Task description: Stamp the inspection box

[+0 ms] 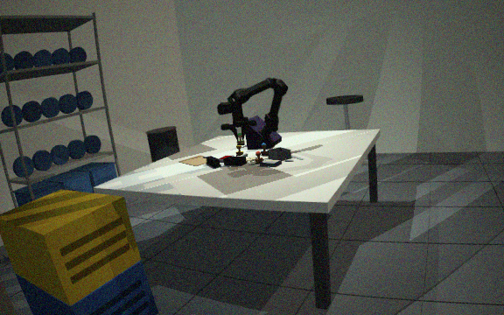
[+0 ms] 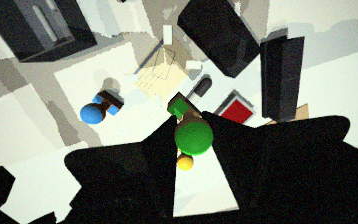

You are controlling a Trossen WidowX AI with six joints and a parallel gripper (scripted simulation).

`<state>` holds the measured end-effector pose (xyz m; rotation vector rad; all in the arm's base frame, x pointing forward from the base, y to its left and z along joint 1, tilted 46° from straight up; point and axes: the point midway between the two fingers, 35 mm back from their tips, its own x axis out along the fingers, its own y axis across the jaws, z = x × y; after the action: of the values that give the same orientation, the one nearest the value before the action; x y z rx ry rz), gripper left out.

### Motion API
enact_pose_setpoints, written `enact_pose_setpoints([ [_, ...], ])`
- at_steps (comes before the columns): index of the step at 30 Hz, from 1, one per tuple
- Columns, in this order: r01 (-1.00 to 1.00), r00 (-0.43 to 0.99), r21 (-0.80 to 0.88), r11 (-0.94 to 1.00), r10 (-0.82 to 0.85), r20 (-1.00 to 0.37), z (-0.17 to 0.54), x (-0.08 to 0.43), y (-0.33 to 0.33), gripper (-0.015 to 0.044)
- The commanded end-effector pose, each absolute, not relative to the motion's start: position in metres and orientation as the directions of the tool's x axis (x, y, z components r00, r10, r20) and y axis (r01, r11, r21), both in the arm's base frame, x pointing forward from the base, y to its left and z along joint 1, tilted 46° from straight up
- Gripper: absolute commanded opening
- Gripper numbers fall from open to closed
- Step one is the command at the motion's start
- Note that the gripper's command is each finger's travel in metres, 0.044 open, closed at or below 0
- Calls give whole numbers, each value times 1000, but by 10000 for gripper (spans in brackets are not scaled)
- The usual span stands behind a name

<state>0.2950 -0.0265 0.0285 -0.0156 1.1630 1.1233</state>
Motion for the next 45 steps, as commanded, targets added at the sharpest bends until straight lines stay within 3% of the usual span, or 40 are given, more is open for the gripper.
enact_pose_setpoints([
  [1,-705,-45,509,494,685,-727,16,299,-39,0],
  [19,-710,-47,514,482,696,-717,-57,303,-97,0],
  [45,-709,-46,514,483,695,-717,-68,303,-87,0],
])
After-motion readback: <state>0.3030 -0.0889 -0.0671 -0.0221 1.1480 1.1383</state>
